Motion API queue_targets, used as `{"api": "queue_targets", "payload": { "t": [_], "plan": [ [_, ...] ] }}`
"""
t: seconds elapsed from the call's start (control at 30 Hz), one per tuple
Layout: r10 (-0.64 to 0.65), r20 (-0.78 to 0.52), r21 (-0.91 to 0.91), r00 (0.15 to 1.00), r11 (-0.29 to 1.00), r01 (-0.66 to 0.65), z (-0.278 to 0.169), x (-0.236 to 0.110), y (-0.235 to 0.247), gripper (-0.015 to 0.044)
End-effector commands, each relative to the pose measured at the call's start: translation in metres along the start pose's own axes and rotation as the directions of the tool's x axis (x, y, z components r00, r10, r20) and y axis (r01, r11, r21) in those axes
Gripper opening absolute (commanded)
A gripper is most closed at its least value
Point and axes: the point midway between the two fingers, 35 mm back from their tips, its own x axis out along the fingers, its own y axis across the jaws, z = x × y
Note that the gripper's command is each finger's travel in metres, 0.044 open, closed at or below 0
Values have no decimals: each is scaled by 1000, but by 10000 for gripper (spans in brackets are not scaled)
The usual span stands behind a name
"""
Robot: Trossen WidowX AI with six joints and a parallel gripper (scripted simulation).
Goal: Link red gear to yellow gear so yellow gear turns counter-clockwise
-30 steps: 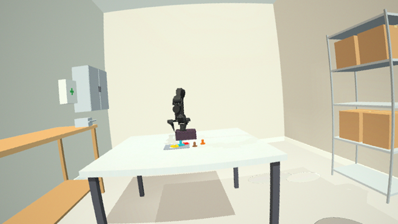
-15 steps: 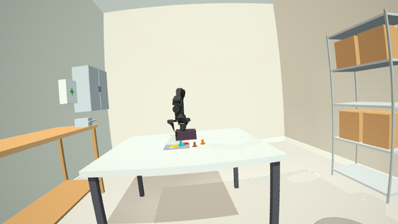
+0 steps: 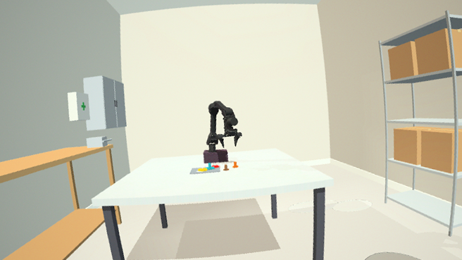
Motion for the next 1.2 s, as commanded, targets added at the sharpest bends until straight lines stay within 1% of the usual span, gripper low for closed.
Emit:
{"api": "queue_targets", "payload": {
  "t": [0.0, 0.13, 0.2, 1.17],
  "plan": [
    [7, 4, 7, 1000, 1000, -7, -9, -10, 49, 440],
    [16, 1, 9, 1000, 1000, -16, -30, -19, 107, 440],
    [19, -1, 9, 1000, 1000, -19, -39, -22, 125, 440],
    [19, -1, 10, 1000, 1000, -19, -40, -23, 127, 440]
  ]
}}
